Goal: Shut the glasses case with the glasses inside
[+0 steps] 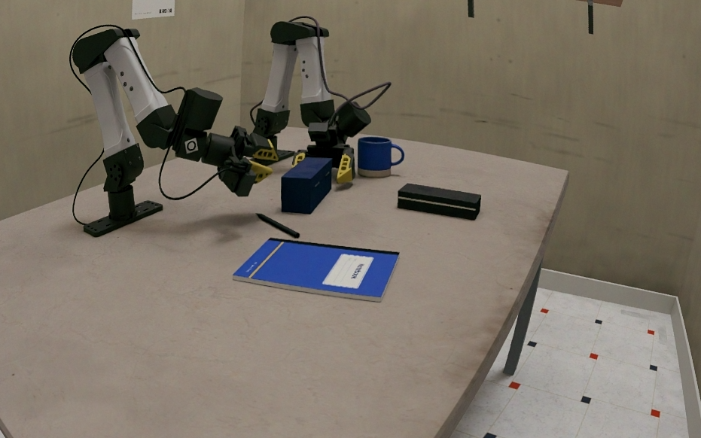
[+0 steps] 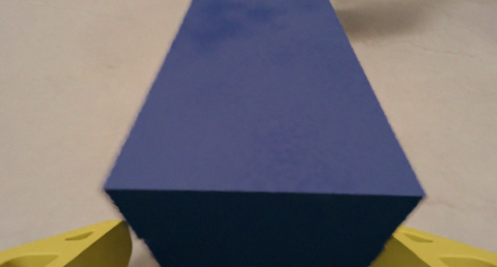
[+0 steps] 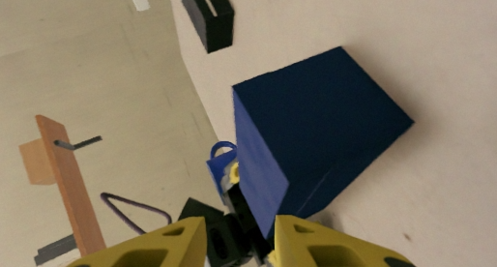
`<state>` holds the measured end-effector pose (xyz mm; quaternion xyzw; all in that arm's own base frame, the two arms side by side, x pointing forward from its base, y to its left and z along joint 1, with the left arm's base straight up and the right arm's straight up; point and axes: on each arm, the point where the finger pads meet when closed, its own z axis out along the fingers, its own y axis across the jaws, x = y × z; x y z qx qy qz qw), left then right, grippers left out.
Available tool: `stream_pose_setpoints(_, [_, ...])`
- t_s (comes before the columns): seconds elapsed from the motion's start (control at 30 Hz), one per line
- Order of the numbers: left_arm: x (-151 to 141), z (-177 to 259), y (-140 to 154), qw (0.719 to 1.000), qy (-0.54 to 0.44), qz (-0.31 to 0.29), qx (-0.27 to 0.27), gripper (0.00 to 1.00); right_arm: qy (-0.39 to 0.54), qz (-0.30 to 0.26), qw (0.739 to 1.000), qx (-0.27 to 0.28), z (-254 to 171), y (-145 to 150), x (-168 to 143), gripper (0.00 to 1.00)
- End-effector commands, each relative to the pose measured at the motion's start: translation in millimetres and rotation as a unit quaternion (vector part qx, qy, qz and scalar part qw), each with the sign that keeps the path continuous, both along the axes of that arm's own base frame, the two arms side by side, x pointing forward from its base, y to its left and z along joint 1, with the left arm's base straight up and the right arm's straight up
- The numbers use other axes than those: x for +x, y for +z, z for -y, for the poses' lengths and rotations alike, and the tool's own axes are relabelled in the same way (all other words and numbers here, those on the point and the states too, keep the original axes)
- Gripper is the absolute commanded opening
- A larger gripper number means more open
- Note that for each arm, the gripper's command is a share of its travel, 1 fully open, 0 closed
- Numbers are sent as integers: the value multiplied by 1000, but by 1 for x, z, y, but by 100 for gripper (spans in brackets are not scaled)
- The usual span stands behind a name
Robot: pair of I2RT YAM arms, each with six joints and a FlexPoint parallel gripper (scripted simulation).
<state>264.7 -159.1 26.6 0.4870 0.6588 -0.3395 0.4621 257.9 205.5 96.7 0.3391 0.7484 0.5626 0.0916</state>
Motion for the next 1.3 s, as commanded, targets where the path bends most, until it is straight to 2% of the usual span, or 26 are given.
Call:
stream_pose_setpoints(0.0, [5,-8,19,999,-4,34,-5,85,9,12,1000,4,-4,11,4,28])
stream_pose_setpoints(0.27, [1,-49,34,999,-3,38,0,85,9,12,1000,4,-4,11,4,28])
stream_pose_setpoints(0.57, [-14,-61,23,1000,-1,1,-1,85,9,12,1000,4,-4,11,4,28])
stream_pose_setpoints(0.7, [-16,-60,22,1000,-2,3,0,85,9,16,999,-30,0,-1,3,72])
stream_pose_setpoints(0.77, [-16,-60,22,1000,-2,3,0,85,-6,63,997,-42,2,14,20,94])
stream_pose_setpoints(0.8, [-16,-60,22,1000,-2,3,0,85,-8,80,995,-54,2,19,25,100])
stream_pose_setpoints(0.87, [-16,-60,22,1000,-2,3,0,85,3,107,990,-93,-1,26,34,100])
stream_pose_setpoints(0.93, [-16,-60,22,1000,-2,3,0,85,3,107,990,-93,-1,26,34,100])
stream_pose_setpoints(0.97, [-16,-60,22,1000,-2,3,0,85,14,119,985,-120,-4,28,38,100])
stream_pose_setpoints(1.07, [-16,-60,22,1000,-2,3,0,85,56,151,967,-197,-17,34,45,100])
stream_pose_setpoints(1.27, [-16,-60,22,1000,-2,3,0,85,140,195,924,-298,-40,45,47,100])
